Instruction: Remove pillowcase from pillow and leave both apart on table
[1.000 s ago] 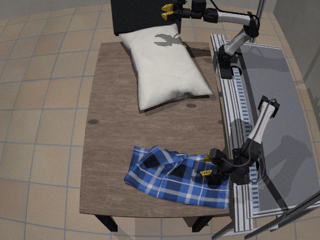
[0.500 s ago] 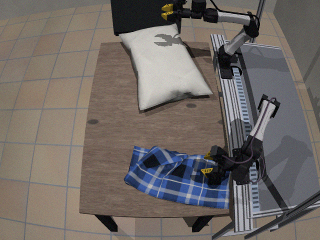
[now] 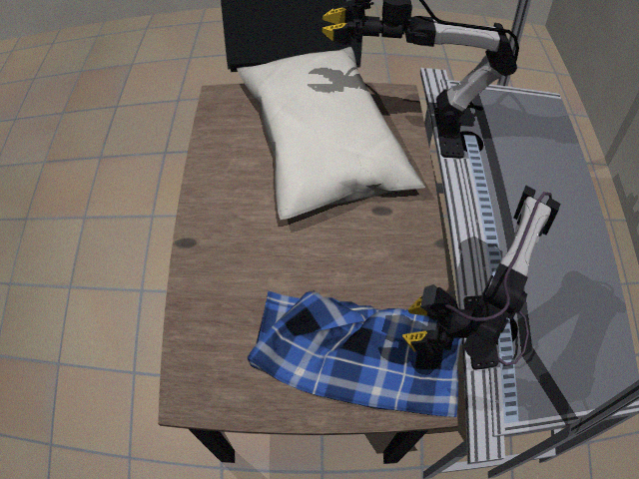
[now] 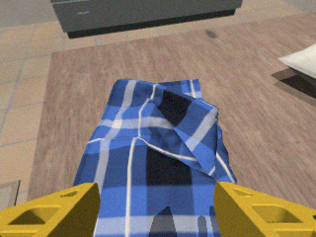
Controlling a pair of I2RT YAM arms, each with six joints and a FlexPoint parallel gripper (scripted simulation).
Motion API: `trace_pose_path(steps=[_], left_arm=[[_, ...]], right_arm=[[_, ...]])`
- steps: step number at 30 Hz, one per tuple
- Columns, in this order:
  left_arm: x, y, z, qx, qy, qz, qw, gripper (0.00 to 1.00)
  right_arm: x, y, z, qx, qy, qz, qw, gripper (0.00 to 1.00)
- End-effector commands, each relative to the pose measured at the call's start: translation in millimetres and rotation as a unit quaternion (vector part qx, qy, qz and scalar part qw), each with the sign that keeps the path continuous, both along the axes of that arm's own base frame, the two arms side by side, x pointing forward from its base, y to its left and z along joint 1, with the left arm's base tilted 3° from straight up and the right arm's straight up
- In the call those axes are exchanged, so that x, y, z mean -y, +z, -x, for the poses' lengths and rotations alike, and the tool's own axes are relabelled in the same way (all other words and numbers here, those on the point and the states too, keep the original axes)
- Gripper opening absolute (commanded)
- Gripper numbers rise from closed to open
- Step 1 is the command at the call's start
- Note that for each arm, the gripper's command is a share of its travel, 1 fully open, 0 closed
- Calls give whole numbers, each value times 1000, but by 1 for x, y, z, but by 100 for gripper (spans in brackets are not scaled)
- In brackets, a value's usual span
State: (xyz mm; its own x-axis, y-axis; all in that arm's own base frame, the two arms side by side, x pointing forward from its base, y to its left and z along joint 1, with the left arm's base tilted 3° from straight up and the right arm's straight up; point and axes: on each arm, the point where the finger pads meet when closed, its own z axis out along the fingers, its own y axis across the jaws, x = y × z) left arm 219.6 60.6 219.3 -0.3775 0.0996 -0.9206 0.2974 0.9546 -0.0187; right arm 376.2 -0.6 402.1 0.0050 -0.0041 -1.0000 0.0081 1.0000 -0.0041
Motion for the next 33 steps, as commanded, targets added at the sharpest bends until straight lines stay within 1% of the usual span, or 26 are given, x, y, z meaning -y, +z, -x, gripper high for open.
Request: trace_pose_path(steps=[1,2,6,7,10,13,15,17,18,19,20,21,22,23,26,28,29,30,32,33], left_arm=[[2,-4,2,-10,-1,11,1000,60],[2,-12,3,-19,2,19,1000,60],[1,-10,3,-17,2,16,1000,60],[-3,12,-5,6,-3,-25,1000,60],[-8,21,-15,3,9,-53,999,60],[-13,36,-34,6,23,-80,997,60],[-11,45,-44,11,32,-90,995,60],[-11,45,-44,11,32,-90,995,60],[-8,38,-47,4,32,-86,996,60],[-7,42,-52,7,36,-90,995,60],[-6,65,-58,32,39,-106,993,60],[1,34,-51,-5,21,-81,996,60],[5,63,-54,33,12,-105,994,60],[4,62,-58,29,14,-103,994,60],[3,88,-75,61,44,-113,991,60],[3,98,-86,72,66,-109,989,60],[6,105,-90,80,71,-107,988,60],[10,85,-85,53,55,-102,992,60],[15,104,-90,79,48,-108,990,60],[15,104,-90,79,48,-108,990,60]], right_arm=[[-2,10,0,7,6,0,1000,60],[-2,10,0,7,6,0,1000,60],[-2,10,0,7,6,0,1000,60],[-2,11,1,8,6,0,1000,60],[-1,6,0,3,5,-2,1000,60],[1,8,2,5,3,-4,1000,60],[-4,10,2,7,9,-3,1000,60],[-4,10,2,7,9,-3,1000,60],[-3,5,2,2,7,-3,1000,60],[-4,13,4,10,9,-4,1000,60],[-3,14,4,11,8,-4,1000,60],[-4,14,4,12,9,-5,1000,60],[-3,12,4,10,8,-4,1000,60],[-3,12,5,9,8,-4,1000,60],[-2,15,6,13,7,-5,1000,60],[0,19,8,17,5,-5,1000,60],[0,16,8,14,5,-5,1000,60],[1,15,9,14,4,-5,1000,60],[-4,13,7,11,10,-5,1000,60],[-4,13,7,11,10,-5,1000,60]])
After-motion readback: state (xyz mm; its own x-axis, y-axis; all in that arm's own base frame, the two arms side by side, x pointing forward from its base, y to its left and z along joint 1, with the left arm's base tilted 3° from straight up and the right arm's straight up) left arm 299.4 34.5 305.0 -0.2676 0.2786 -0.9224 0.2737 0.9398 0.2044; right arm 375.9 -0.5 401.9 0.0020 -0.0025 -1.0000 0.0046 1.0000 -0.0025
